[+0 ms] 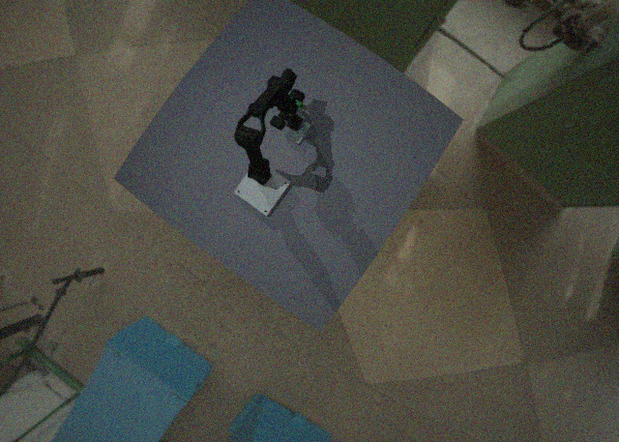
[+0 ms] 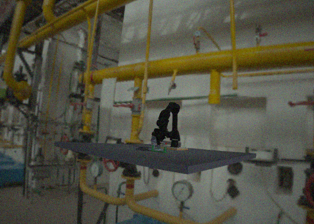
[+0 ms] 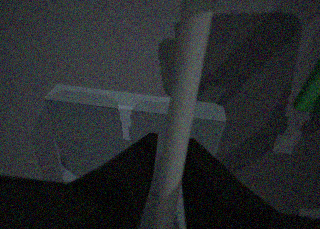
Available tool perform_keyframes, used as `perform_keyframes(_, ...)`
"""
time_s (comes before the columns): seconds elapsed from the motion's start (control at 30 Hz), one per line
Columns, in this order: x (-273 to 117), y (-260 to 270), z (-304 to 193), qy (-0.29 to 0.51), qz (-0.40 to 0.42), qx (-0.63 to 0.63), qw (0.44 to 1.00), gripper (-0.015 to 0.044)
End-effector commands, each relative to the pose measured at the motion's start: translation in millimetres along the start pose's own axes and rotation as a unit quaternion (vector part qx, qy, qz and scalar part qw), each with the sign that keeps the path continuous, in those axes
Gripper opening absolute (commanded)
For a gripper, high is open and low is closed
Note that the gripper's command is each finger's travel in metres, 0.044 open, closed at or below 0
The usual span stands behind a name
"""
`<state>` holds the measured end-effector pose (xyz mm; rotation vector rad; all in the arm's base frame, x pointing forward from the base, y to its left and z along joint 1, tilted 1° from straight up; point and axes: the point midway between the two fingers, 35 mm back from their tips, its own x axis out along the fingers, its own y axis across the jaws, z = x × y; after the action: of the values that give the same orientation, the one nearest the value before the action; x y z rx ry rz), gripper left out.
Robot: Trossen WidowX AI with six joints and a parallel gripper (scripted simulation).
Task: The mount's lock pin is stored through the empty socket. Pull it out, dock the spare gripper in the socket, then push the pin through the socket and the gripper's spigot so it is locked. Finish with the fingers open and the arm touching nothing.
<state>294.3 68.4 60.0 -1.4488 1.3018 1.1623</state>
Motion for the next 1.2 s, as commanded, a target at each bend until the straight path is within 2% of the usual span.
perform_keyframes(0.0,0.0,-0.1,0.1,0.000,0.000,0.000,1.000,0.0157)
perform_keyframes(0.07,0.0,-0.1,0.1,0.000,0.000,0.000,1.000,0.0200)
perform_keyframes(0.27,-2.0,-0.1,1.0,0.000,0.000,0.000,1.000,0.0200)
perform_keyframes(1.17,-54.0,3.2,24.5,0.004,0.006,-0.003,1.000,0.0200)
